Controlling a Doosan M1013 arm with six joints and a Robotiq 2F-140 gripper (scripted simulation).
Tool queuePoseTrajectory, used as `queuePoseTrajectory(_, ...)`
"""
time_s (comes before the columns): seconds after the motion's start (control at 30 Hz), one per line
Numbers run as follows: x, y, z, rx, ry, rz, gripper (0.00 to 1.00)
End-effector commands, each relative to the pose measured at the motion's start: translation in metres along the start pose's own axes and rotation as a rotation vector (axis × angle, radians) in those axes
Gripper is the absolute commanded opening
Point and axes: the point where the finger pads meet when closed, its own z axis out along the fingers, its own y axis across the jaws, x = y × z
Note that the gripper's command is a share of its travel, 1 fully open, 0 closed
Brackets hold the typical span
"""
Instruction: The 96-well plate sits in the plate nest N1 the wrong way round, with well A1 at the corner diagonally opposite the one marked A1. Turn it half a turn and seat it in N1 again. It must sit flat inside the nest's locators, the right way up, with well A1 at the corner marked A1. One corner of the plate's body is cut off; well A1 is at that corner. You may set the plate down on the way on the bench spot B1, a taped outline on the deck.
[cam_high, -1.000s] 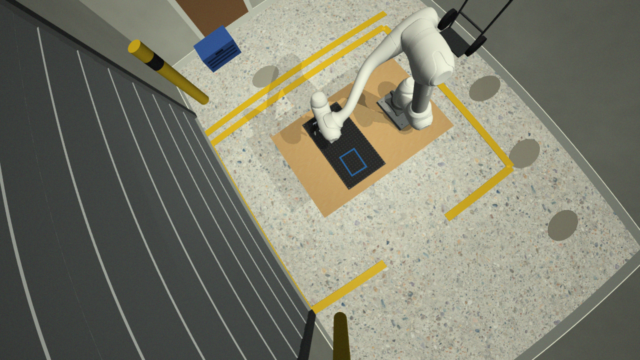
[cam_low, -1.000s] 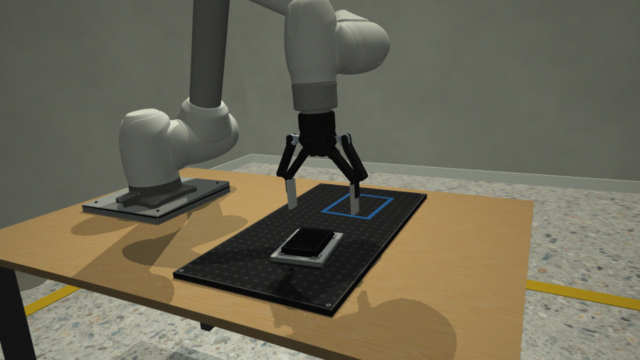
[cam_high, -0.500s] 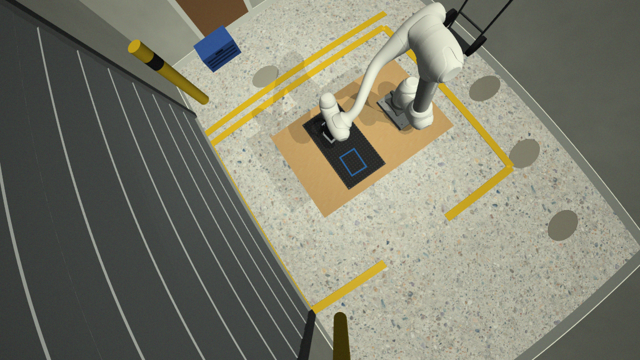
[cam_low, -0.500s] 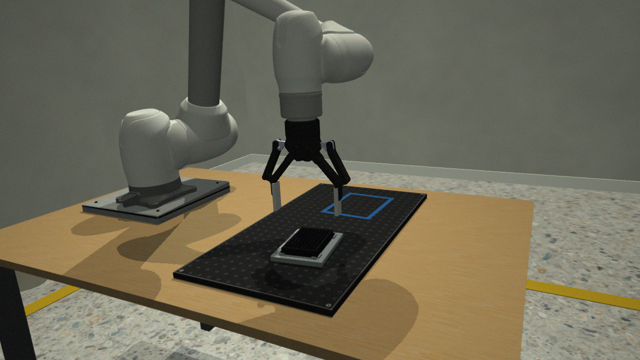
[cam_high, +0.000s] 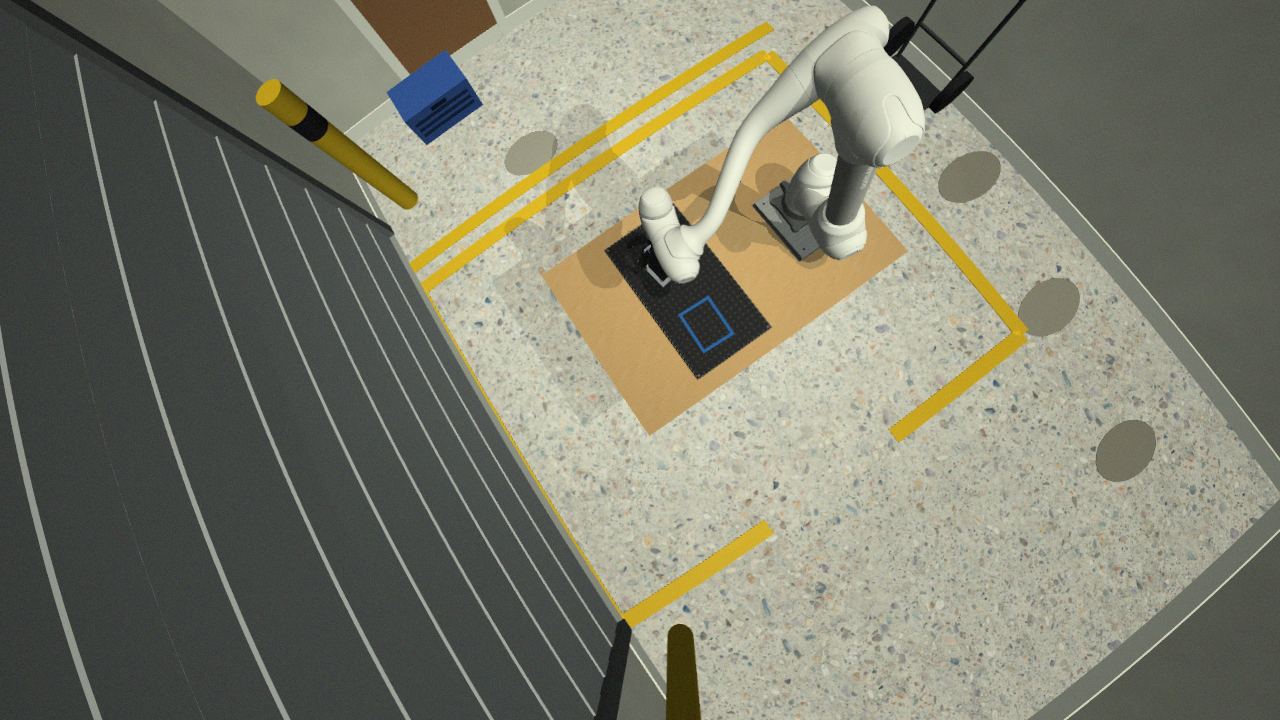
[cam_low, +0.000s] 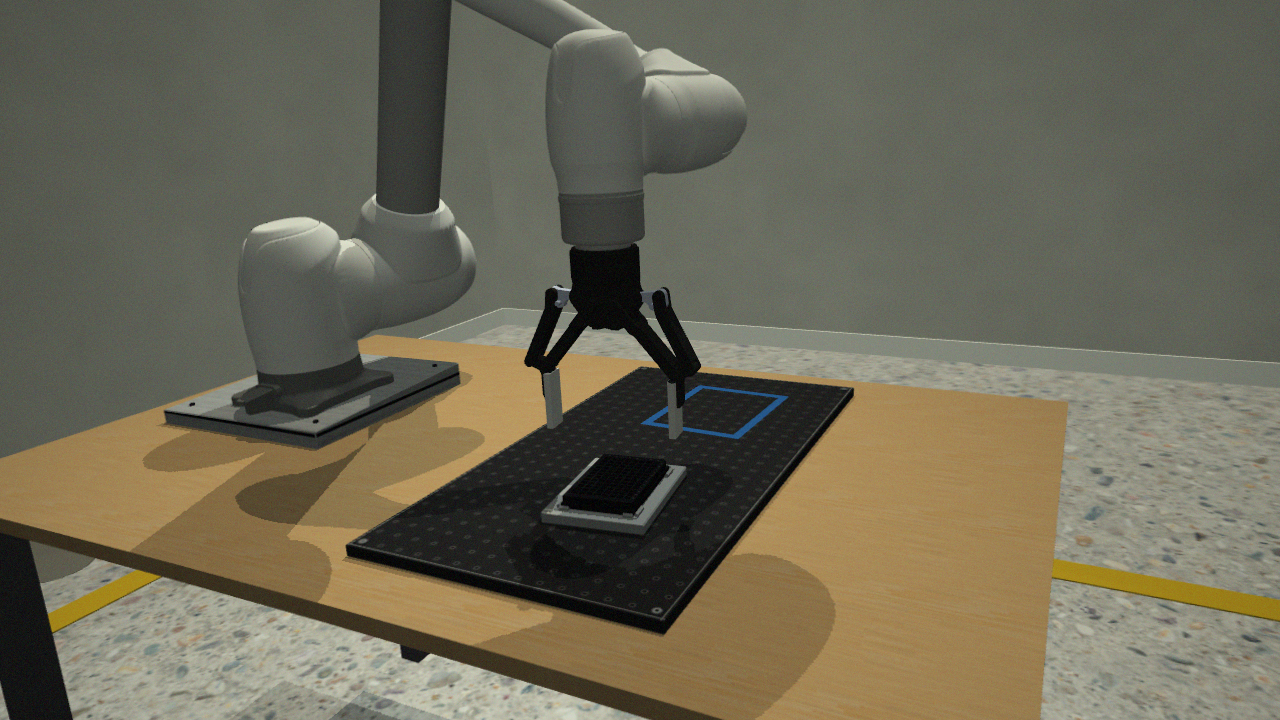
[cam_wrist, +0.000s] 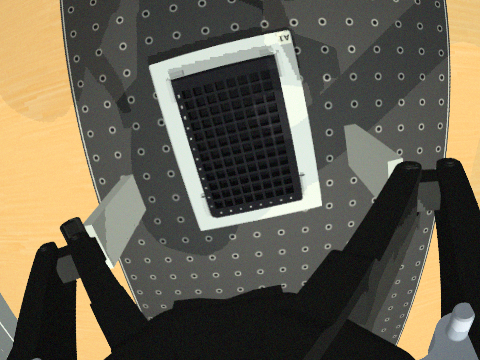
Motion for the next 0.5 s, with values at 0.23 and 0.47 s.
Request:
queuePoseTrajectory(0.23,0.000,0.000,0.014,0.000,0.000,0.000,1.00)
queuePoseTrajectory(0.47,0.000,0.000,0.025,0.000,0.000,0.000,1.00)
